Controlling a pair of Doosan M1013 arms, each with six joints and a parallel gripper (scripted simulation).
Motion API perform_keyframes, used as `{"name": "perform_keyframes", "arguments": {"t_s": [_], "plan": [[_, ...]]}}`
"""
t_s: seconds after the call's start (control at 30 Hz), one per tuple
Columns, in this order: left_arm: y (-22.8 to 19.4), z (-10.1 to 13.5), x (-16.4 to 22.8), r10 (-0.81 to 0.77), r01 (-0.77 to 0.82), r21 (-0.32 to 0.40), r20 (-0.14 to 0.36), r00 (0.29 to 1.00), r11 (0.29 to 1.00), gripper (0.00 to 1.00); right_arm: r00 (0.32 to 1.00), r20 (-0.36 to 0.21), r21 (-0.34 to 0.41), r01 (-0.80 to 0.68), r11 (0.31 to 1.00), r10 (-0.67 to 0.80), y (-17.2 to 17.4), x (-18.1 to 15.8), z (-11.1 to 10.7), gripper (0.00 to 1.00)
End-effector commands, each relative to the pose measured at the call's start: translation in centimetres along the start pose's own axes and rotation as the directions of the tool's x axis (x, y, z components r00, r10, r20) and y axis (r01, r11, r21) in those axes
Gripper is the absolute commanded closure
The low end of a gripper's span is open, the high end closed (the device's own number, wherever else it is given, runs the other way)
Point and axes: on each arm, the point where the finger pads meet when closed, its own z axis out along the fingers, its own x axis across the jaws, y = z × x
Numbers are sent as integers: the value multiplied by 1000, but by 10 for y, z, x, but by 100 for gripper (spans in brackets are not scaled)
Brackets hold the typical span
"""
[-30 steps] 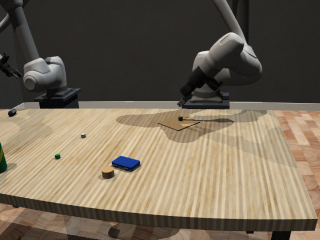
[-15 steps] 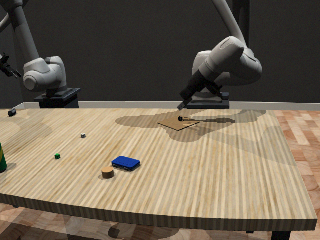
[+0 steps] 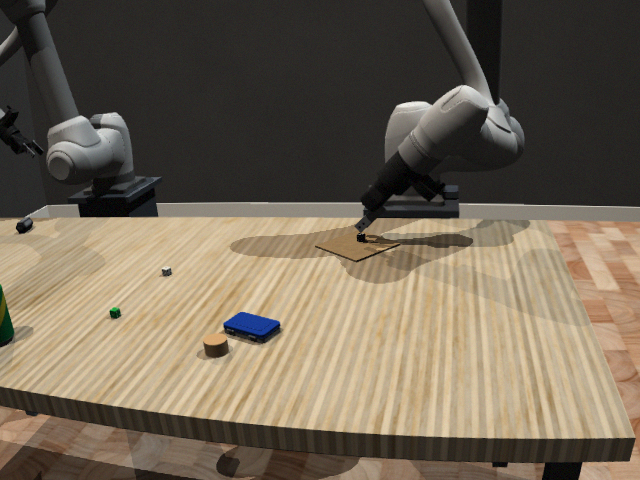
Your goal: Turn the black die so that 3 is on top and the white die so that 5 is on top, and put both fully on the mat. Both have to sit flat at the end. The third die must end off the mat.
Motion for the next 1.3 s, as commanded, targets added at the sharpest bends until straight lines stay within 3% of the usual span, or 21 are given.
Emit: {"name": "perform_keyframes", "arguments": {"t_s": [0.0, 1.27], "plan": [[-6, 5, 0, -5, 5, -1, -4, 1000, 1000, 36, 1000, 3, -7, 2, 1000, -2, 1, -2, 0, 0], [-18, 17, 0, -5, 5, -1, -4, 1000, 1000, 36, 1000, 3, -7, 2, 1000, -2, 1, -2, 0, 0]]}}
